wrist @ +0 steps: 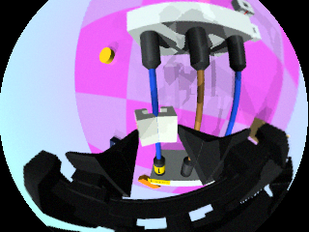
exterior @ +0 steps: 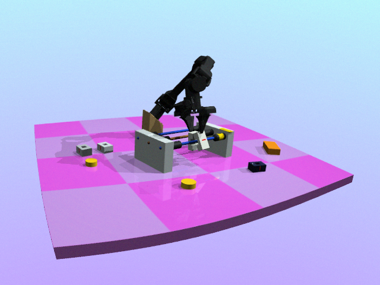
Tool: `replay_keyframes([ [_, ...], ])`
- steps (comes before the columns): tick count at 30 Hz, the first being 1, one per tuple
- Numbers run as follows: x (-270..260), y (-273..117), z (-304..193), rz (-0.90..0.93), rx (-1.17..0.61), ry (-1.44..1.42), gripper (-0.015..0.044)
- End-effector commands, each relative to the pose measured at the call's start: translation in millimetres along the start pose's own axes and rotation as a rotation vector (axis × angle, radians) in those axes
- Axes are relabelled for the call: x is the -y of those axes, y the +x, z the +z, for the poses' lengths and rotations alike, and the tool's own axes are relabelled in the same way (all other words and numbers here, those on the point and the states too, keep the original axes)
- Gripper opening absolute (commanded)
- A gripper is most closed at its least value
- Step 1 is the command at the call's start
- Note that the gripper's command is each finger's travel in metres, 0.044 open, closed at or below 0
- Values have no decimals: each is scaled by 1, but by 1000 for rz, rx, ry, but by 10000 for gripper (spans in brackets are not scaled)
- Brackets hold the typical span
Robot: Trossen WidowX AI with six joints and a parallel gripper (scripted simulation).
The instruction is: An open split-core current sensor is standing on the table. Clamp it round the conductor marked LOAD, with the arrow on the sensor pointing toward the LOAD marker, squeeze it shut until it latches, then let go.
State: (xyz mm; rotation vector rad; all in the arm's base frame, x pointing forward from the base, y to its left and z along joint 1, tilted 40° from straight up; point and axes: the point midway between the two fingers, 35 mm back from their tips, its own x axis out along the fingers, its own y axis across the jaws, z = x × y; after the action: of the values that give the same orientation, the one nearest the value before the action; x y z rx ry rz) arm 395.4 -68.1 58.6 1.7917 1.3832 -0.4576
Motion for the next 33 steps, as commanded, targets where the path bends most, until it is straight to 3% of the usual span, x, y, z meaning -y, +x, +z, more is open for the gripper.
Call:
replay_keyframes([
  [1, 0, 0, 0, 0, 0, -2, 0],
  [27, -14, 6, 0, -244, -6, 3, 0],
  [33, -14, 3, -2, -203, -3, 3, 157],
])
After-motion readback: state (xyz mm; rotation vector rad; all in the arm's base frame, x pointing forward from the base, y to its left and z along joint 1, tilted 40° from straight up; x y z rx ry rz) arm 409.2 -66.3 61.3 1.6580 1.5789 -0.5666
